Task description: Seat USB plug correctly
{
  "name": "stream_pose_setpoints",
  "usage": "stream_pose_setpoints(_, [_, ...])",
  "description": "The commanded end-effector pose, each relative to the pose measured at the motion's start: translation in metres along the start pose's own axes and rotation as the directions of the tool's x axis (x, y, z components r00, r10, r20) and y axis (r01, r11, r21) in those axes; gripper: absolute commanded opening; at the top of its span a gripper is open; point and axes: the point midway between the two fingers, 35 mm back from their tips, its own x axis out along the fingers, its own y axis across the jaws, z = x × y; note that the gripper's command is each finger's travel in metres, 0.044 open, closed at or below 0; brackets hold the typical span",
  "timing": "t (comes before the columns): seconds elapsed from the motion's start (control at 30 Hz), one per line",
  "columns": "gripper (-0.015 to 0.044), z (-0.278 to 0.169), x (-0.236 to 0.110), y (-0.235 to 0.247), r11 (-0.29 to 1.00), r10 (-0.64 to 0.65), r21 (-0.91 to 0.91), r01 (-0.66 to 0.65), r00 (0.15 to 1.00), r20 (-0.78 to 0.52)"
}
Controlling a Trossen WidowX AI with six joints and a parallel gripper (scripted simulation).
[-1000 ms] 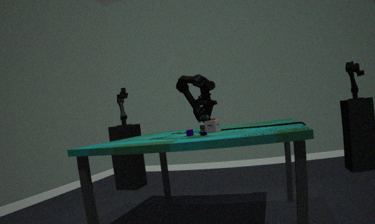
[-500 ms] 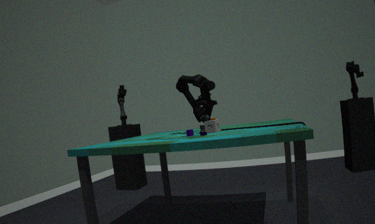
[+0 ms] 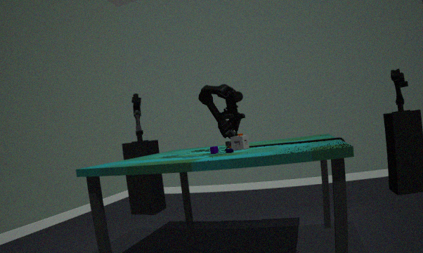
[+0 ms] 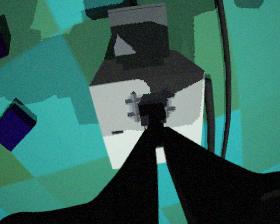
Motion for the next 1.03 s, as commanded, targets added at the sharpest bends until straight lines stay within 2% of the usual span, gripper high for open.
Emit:
stream_pose_setpoints(0.0, [0.0079, 0.0, 0.0, 0.0, 1.0, 0.0, 0.0, 0.0, 1.0, 0.0])
stream_pose_setpoints(0.03, [0.0095, 0.0, 0.0, 0.0, 1.0, 0.0, 0.0, 0.0, 1.0, 0.0])
stream_pose_setpoints(1.0, [0.0095, -0.001, -0.011, 0.0, 1.0, -0.001, 0.0, 0.001, 1.0, 0.0])
